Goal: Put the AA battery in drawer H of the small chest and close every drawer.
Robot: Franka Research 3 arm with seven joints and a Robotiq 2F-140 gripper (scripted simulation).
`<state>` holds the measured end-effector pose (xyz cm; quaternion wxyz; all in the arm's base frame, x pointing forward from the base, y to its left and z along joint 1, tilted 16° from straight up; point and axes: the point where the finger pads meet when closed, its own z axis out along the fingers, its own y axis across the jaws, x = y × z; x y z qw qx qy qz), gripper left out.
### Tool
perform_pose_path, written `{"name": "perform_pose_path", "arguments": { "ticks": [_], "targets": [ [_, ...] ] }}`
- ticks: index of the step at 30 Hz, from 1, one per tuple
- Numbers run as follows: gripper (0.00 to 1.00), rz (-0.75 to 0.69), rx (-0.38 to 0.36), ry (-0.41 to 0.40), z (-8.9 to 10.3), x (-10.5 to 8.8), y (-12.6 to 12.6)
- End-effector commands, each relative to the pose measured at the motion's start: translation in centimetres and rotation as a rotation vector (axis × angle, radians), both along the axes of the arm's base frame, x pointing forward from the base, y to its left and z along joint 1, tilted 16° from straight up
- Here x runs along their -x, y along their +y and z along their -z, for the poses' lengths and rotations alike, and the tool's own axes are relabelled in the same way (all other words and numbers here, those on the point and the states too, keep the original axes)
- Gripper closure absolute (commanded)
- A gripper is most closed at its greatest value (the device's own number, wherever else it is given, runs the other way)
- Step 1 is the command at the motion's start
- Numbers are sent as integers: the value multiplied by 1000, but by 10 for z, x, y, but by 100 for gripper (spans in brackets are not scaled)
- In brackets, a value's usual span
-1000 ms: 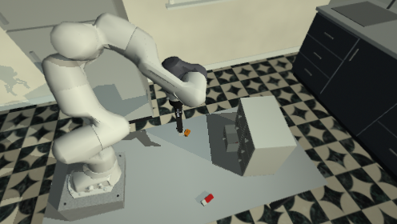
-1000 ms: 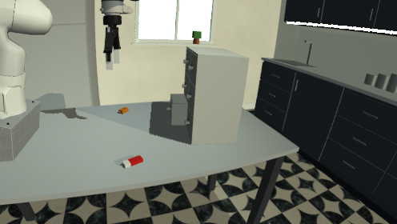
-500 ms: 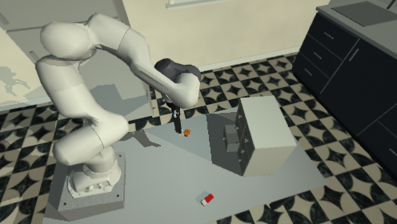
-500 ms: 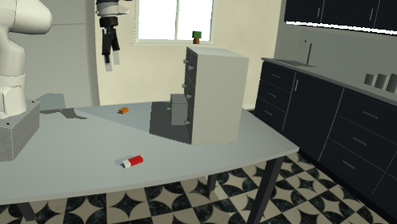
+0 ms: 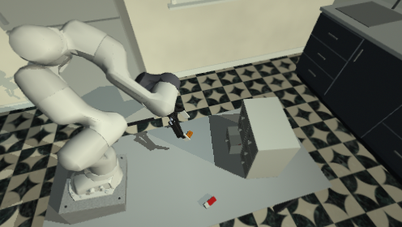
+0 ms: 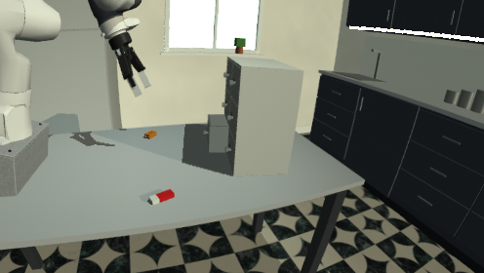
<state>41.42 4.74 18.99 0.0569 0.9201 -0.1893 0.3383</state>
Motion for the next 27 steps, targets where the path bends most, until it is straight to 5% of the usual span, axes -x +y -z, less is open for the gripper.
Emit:
{"name": "perform_pose_path", "arguments": {
  "ticks": [1, 14, 27],
  "targets": [
    [0, -22, 56, -180, 3, -33, -13],
    [0, -10, 193, -516, 24, -68, -25],
    [0, -8, 255, -668, 34, -85, -31]
  ]
}}
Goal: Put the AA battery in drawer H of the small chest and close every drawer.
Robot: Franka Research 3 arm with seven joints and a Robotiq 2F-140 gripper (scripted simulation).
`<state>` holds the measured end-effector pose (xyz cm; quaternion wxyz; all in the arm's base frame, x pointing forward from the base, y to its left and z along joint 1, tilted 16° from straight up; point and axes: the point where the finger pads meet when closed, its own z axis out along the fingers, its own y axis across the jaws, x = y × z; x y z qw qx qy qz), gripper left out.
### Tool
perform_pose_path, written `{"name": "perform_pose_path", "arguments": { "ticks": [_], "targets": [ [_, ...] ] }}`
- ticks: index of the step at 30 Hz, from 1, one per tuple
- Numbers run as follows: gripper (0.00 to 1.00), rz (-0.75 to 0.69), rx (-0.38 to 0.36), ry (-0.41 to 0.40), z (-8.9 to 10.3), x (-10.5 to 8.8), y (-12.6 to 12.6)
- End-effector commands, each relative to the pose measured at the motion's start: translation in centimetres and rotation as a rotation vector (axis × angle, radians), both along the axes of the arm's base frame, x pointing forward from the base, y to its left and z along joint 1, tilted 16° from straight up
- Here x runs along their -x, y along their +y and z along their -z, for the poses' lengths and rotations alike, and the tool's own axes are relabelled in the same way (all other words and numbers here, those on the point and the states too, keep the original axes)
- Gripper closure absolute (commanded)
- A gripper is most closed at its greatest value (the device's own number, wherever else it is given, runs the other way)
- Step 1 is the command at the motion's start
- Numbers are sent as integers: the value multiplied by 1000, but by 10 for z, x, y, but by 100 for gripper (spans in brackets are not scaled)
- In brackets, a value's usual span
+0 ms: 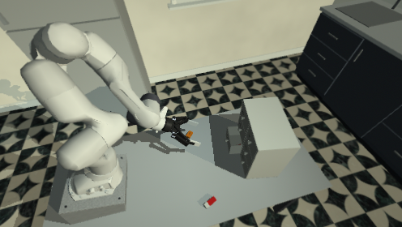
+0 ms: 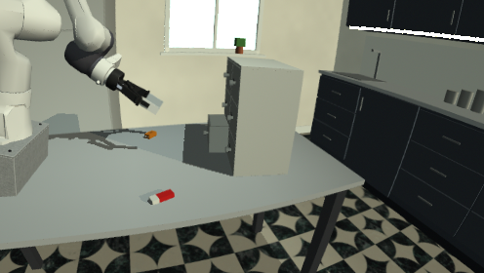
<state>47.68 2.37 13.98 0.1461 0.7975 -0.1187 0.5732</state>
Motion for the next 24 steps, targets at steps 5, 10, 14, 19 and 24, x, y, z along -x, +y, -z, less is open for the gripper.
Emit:
{"name": "perform_pose_path", "arguments": {
  "ticks": [5, 10, 14, 19, 24],
  "targets": [
    [0, -3, -63, -210, -15, -24, -8],
    [0, -3, -58, -235, -16, -27, -9],
    [0, -3, -51, -250, -14, -28, -9],
    [0, -4, -46, -258, -13, -28, -10],
    [0, -4, -45, -259, -12, -28, -10]
  ]
}}
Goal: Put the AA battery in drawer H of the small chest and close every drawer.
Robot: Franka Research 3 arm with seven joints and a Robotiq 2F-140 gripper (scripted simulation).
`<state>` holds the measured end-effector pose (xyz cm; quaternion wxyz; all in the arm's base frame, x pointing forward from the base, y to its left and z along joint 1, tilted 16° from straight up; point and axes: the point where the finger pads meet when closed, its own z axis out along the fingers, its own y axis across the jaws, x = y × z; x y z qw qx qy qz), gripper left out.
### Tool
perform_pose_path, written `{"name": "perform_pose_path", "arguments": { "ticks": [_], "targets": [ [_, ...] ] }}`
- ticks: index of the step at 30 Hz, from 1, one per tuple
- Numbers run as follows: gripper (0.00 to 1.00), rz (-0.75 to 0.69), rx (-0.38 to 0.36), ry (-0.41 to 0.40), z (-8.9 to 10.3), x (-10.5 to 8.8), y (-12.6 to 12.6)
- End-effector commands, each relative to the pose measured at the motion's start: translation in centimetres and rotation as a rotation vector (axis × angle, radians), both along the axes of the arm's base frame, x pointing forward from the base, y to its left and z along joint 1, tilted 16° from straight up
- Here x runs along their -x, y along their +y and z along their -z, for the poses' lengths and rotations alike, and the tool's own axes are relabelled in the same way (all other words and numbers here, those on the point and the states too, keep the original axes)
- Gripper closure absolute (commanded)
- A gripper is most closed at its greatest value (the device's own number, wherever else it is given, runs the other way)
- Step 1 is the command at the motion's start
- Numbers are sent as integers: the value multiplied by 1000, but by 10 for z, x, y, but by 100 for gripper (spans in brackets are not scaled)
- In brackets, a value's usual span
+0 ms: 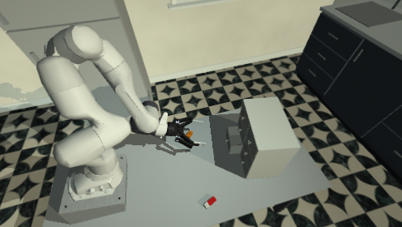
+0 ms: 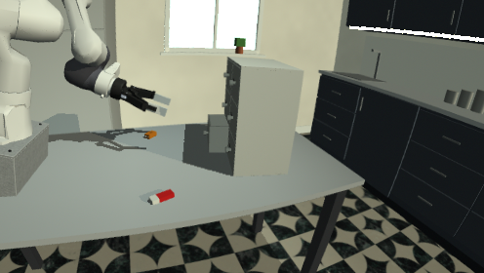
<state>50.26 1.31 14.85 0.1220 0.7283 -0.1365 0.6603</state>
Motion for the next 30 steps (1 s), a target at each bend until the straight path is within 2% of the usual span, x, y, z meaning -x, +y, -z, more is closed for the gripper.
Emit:
{"name": "perform_pose_path", "arguments": {
  "ticks": [1, 2, 3, 30],
  "targets": [
    [0, 2, -27, -29, -4, -3, 1],
    [0, 2, -27, -29, -4, -3, 1],
    [100, 2, -27, -29, -4, -3, 1],
    [100, 2, -27, -29, 0, -6, -1]
  ]
}}
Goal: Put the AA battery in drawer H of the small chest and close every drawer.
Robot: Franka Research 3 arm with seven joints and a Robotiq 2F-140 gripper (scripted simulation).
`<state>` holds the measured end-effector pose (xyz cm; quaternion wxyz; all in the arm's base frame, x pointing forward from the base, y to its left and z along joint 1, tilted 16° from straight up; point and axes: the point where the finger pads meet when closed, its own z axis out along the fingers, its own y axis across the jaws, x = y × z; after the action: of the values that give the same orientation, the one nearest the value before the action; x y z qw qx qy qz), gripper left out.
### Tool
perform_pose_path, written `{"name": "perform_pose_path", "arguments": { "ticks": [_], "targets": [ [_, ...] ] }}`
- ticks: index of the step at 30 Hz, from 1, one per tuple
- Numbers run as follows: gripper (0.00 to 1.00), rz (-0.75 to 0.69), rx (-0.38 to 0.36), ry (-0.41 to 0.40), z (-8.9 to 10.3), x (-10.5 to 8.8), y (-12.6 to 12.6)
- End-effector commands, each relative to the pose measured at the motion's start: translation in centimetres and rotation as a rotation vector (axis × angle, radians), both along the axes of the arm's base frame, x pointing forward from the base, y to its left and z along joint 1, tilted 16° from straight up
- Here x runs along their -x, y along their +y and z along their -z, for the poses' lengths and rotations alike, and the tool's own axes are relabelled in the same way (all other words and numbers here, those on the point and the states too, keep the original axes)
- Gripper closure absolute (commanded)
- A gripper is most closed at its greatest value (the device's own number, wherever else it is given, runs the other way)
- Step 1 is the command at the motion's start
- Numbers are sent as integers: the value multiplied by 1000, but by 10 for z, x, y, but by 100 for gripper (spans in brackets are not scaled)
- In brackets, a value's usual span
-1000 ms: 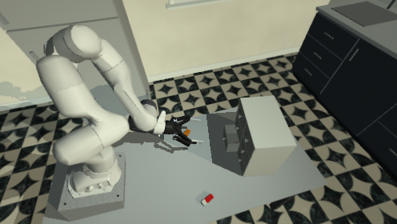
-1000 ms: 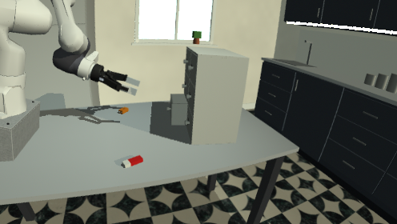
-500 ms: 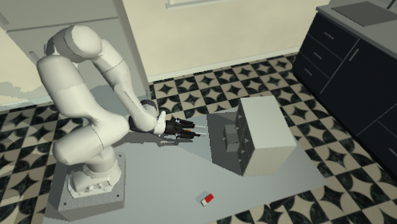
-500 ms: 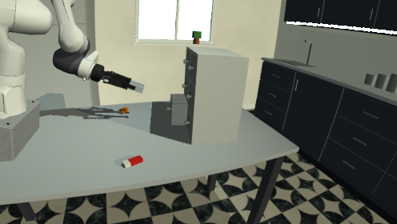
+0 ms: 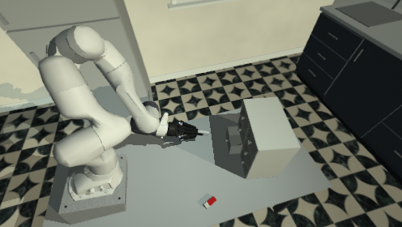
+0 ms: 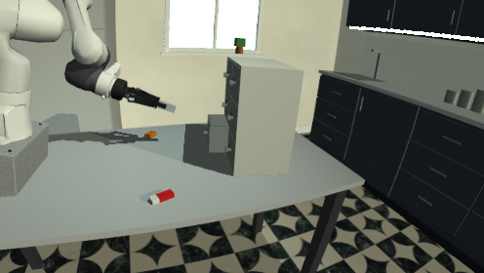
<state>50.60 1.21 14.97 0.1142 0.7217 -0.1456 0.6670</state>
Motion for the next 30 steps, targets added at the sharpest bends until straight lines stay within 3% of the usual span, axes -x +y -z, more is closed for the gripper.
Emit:
{"name": "perform_pose_path", "arguments": {
  "ticks": [1, 7, 18, 30],
  "targets": [
    [100, -1, -7, -6, 2, -4, 0],
    [100, -1, -7, -6, 10, -13, -3],
    [100, -1, -7, -6, 49, -57, -19],
    [100, -1, -7, -6, 71, -82, -27]
  ]
}}
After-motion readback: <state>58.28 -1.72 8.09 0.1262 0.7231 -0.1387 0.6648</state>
